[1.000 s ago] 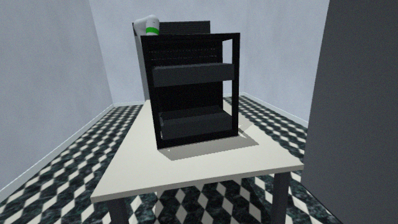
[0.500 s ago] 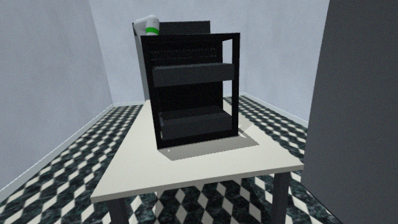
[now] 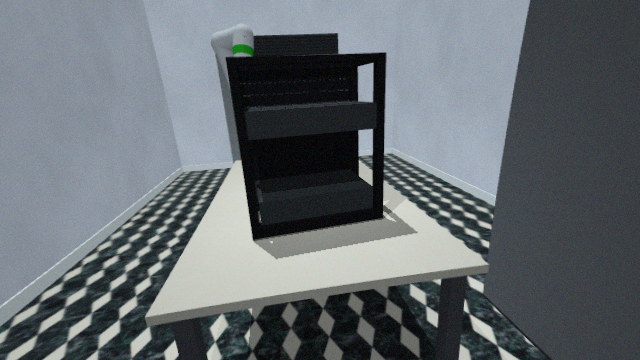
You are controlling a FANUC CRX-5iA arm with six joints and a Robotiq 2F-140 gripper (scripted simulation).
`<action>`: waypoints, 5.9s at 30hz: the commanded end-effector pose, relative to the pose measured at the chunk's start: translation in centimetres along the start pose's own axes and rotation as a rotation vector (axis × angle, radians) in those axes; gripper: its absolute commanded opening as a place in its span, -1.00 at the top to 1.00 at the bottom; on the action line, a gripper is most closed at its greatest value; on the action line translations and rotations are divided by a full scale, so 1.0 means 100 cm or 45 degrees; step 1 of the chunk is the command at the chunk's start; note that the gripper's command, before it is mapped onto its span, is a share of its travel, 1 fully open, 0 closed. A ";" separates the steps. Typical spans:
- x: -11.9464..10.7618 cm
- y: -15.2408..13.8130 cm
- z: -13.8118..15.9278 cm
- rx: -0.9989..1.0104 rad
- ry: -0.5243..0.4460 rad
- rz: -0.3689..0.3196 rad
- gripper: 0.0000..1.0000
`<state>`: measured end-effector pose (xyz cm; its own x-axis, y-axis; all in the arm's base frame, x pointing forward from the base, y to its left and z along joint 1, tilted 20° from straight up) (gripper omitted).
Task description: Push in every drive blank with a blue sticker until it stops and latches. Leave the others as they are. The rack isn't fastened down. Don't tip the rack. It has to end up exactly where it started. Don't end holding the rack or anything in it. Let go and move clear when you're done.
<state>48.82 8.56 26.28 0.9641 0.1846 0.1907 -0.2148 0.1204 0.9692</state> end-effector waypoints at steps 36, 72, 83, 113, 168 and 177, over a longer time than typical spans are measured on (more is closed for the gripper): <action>0.056 -0.009 -0.034 -0.001 -0.003 0.004 -1.00; 0.056 -0.009 -0.034 -0.001 -0.003 0.004 -1.00; 0.056 -0.009 -0.034 -0.001 -0.003 0.004 -1.00; 0.056 -0.008 -0.027 -0.001 -0.003 0.004 -1.00; 0.053 0.004 0.062 -0.001 -0.003 0.004 -1.00; 0.053 0.004 0.062 -0.001 -0.003 0.004 -1.00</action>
<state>54.82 3.50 28.61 0.9639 0.1825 0.1939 -0.2177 0.1204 0.9686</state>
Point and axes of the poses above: the point where the finger pads meet when closed, its own x axis out along the fingers, its own y axis across the jaws, z = x × y, the point moved 2 cm from there along -x, back along the fingers, and after that the axes turned 8 degrees about x, right-handed, at the moved point
